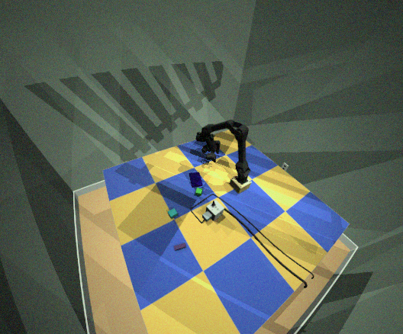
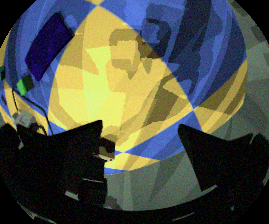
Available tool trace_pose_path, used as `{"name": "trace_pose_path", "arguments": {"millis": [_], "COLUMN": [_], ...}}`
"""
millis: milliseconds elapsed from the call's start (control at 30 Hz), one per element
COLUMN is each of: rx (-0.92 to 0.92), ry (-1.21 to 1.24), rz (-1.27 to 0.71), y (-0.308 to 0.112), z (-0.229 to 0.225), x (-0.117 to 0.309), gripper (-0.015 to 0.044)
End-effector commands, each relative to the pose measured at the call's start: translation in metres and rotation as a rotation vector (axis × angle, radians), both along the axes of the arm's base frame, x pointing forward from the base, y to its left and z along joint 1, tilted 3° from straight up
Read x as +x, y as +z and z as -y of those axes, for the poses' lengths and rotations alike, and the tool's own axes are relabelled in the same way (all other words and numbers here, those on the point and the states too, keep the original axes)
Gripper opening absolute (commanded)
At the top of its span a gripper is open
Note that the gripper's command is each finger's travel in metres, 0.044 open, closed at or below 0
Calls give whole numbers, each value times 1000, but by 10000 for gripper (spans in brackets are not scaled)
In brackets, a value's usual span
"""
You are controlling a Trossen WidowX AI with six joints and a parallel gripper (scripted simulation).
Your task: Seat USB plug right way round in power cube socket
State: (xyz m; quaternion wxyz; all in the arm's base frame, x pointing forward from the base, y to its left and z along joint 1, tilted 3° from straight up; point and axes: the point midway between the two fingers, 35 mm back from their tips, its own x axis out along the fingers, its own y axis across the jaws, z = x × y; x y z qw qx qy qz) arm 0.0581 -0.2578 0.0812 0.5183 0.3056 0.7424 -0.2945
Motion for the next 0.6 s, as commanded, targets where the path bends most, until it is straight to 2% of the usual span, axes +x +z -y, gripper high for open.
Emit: {"name": "trace_pose_path", "arguments": {"millis": [0, 300, 567], "rx": [-113, -211, -271], "ry": [-67, -127, -252], "rz": [22, 94, 173], "y": [6, 13, 21], "z": [-19, -87, -163], "x": [67, 154, 206], "gripper": [440, 440, 440]}}
